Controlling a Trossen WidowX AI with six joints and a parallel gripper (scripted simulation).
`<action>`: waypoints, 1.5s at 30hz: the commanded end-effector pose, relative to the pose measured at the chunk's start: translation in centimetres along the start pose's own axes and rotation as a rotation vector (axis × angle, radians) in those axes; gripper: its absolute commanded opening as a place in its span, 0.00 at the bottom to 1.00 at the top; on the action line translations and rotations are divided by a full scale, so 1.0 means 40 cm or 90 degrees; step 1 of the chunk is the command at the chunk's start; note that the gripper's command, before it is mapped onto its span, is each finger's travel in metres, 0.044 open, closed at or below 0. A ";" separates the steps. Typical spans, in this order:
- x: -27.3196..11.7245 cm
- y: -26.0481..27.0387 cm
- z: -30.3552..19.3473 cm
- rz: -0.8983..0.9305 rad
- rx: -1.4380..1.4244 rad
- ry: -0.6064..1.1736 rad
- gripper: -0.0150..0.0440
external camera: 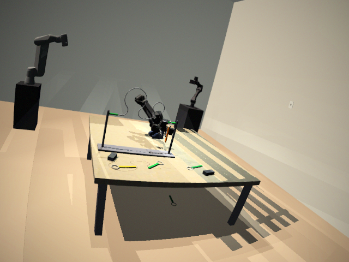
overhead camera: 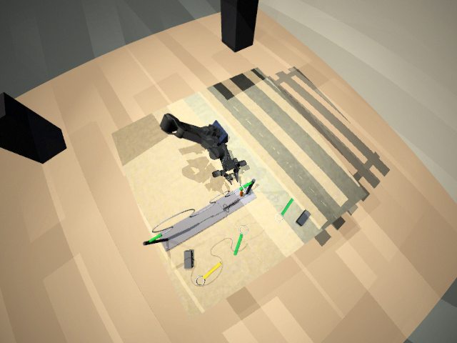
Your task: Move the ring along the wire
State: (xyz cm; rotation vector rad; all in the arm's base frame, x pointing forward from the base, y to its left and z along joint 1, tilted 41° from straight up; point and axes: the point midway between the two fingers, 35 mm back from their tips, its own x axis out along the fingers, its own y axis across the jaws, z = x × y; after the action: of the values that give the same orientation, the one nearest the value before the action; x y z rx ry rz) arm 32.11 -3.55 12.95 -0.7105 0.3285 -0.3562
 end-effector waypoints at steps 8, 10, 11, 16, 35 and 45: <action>-0.002 0.000 -0.002 -0.001 0.003 0.002 0.53; -0.002 0.000 -0.002 -0.001 0.003 0.002 0.53; -0.002 0.000 -0.002 -0.001 0.003 0.002 0.53; -0.029 0.000 0.003 0.001 0.000 0.001 0.66; -0.126 0.000 -0.003 0.001 0.000 0.001 1.00; -0.126 0.000 -0.003 0.001 0.000 0.001 1.00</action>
State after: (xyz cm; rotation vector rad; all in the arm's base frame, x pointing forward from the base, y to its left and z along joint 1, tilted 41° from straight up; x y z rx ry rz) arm 27.62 -1.44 13.75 -0.7150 0.3289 -0.3509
